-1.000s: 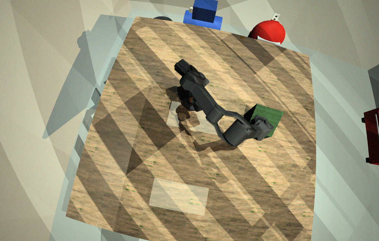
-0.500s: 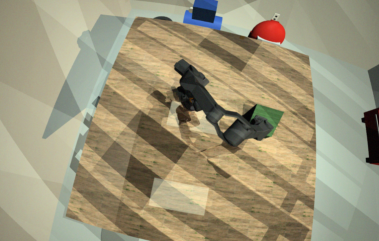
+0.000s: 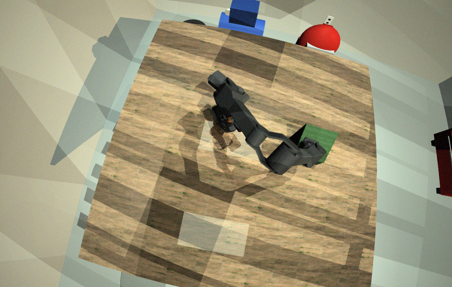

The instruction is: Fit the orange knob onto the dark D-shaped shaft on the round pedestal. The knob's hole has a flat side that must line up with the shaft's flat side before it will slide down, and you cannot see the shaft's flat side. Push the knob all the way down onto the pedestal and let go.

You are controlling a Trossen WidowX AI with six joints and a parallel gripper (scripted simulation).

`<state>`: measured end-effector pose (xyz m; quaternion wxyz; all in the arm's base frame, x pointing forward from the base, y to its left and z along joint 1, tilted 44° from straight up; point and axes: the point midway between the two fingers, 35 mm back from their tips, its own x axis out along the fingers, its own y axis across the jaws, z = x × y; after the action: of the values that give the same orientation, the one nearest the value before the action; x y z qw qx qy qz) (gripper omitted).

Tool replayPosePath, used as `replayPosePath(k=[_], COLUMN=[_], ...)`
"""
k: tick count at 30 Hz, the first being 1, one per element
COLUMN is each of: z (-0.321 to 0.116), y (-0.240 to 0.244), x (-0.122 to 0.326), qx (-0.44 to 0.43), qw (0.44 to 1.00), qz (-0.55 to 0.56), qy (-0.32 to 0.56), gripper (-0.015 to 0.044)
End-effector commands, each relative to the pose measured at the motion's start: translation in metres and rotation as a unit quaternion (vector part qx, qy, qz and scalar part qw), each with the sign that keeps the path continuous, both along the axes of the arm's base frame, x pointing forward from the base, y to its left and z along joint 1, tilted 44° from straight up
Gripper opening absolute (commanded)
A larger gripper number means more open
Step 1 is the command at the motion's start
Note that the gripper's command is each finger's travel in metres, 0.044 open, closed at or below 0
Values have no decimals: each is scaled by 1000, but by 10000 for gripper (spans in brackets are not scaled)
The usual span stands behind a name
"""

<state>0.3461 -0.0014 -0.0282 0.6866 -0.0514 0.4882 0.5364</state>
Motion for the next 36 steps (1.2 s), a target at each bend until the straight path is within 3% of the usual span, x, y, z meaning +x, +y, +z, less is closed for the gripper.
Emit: replayPosePath(k=[1, 15, 23, 36], z=[0, 3, 1, 0], y=[1, -2, -1, 1], x=[1, 1, 0, 1], qx=[2, 2, 7, 7], qw=[1000, 1000, 994, 994], qz=[3, 3, 79, 79], qy=[-5, -5, -77, -77], gripper=[0, 0, 0, 0])
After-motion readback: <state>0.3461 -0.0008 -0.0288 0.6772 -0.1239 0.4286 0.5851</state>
